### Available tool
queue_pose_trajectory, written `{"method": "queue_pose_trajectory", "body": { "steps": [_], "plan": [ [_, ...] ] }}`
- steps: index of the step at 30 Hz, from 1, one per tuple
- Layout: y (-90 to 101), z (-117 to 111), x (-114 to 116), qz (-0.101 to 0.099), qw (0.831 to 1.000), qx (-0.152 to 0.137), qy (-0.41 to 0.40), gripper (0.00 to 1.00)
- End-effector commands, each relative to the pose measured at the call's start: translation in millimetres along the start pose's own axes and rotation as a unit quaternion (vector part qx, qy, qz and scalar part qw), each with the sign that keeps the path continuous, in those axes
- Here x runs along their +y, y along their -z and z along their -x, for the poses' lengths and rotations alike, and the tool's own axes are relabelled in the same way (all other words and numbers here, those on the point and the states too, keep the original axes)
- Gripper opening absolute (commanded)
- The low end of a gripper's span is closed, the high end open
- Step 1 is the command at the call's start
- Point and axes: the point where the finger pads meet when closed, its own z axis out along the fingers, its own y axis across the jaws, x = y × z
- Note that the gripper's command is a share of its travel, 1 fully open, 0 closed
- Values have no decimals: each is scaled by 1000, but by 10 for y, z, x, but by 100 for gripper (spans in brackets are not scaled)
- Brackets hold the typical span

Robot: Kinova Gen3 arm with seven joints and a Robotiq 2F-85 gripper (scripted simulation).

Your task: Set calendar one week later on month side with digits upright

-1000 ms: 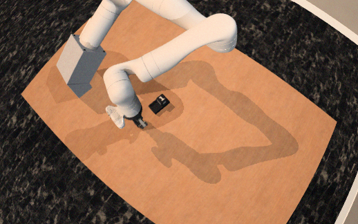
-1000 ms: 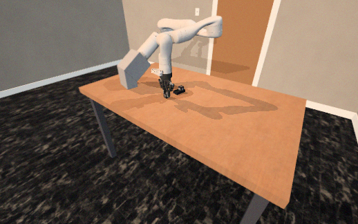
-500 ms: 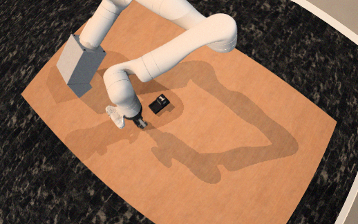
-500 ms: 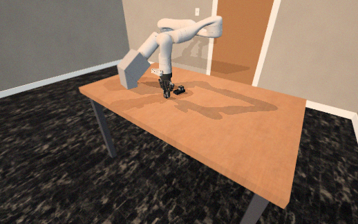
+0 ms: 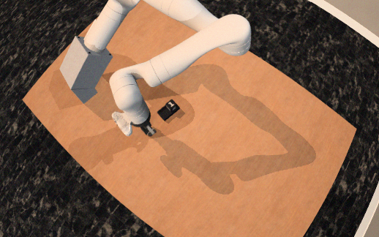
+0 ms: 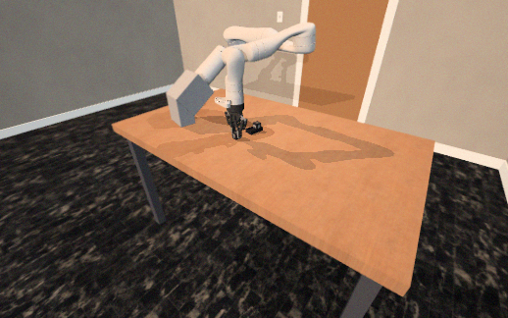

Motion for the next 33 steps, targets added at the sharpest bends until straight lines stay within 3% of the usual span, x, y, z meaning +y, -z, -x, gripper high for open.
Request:
{"method": "queue_pose_trajectory", "body": {
  "steps": [1, 3, 18, 26, 28, 33],
  "plan": [
    [6, -3, -4, -1, 1000, 0, 0, 42],
    [6, -3, -4, -1, 1000, 0, 0, 46],
    [38, -3, -4, -1, 1000, 0, 0, 46],
    [344, -2, -4, -1, 1000, 0, 0, 46],
    [344, -2, -4, -1, 1000, 0, 0, 46],
    [618, -2, -4, -1, 1000, 0, 0, 46]
  ]
}}
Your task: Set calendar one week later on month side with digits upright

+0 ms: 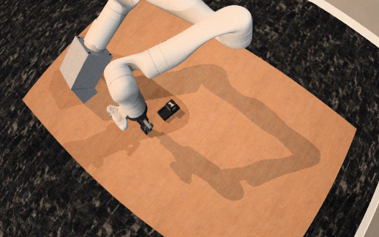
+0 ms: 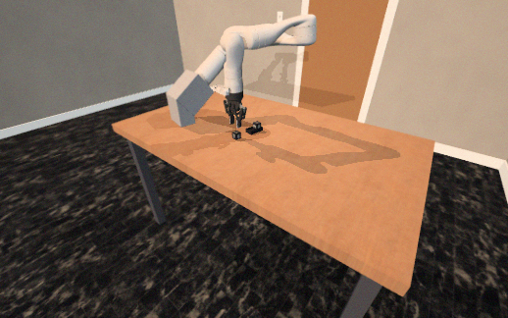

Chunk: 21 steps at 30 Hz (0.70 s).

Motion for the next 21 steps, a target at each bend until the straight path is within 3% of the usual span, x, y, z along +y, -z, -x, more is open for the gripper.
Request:
{"method": "queue_pose_trajectory", "body": {
  "steps": [1, 7, 14, 15, 21],
  "plan": [
    [186, -10, -60, -10, 1000, 2, 1, 46],
    [391, -9, -56, -10, 1000, 2, 1, 46],
    [424, -9, -55, -10, 1000, 2, 1, 46],
    [424, -9, -55, -10, 1000, 2, 1, 100],
    [424, -9, -55, -10, 1000, 2, 1, 100]
  ]
}}
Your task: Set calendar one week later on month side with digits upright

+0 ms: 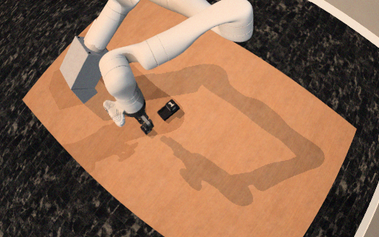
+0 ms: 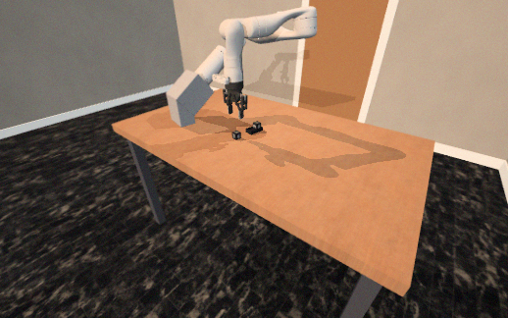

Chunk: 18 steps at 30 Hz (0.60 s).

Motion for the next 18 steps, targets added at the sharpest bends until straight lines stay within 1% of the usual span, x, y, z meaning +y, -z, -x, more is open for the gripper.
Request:
{"method": "queue_pose_trajectory", "body": {
  "steps": [1, 14, 18],
  "plan": [
    [7, -2, -4, -1, 1000, 0, 0, 100],
    [6, -2, -4, -1, 1000, 0, 0, 100],
    [-53, -3, -1, -1, 1000, 0, 6, 100]
  ]
}}
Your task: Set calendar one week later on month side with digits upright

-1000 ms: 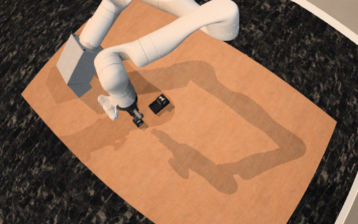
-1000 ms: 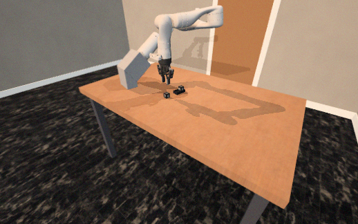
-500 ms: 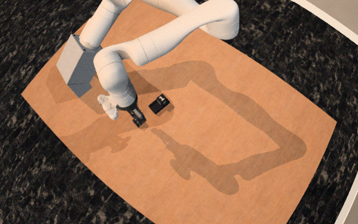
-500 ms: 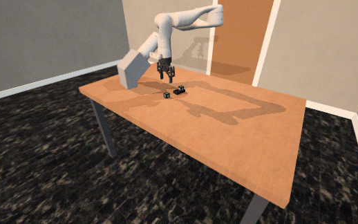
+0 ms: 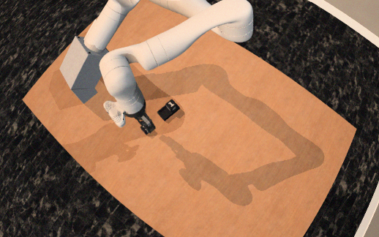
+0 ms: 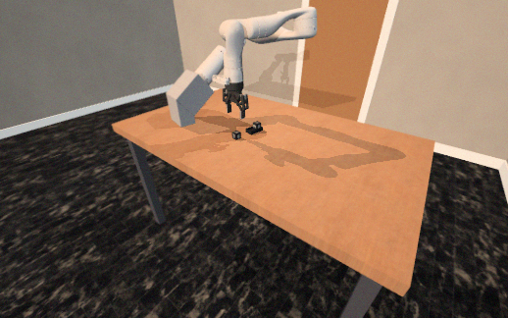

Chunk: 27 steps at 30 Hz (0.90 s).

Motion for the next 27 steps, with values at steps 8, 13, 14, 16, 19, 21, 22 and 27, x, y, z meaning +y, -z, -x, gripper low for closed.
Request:
{"method": "queue_pose_trajectory", "body": {
  "steps": [8, 13, 14, 16, 19, 21, 22, 27],
  "plan": [
    [-68, 2, 11, 1, 1000, 0, 5, 46],
    [-68, 2, 11, 1, 1000, 0, 5, 46],
    [-68, 2, 11, 1, 1000, 0, 5, 46],
    [-68, 2, 11, 1, 1000, 0, 5, 46],
    [-68, 2, 11, 1, 1000, 0, 5, 46],
    [-68, 2, 11, 1, 1000, 0, 5, 46],
    [-68, 2, 11, 1, 1000, 0, 5, 46],
    [-68, 2, 11, 1, 1000, 0, 5, 46]
  ]
}}
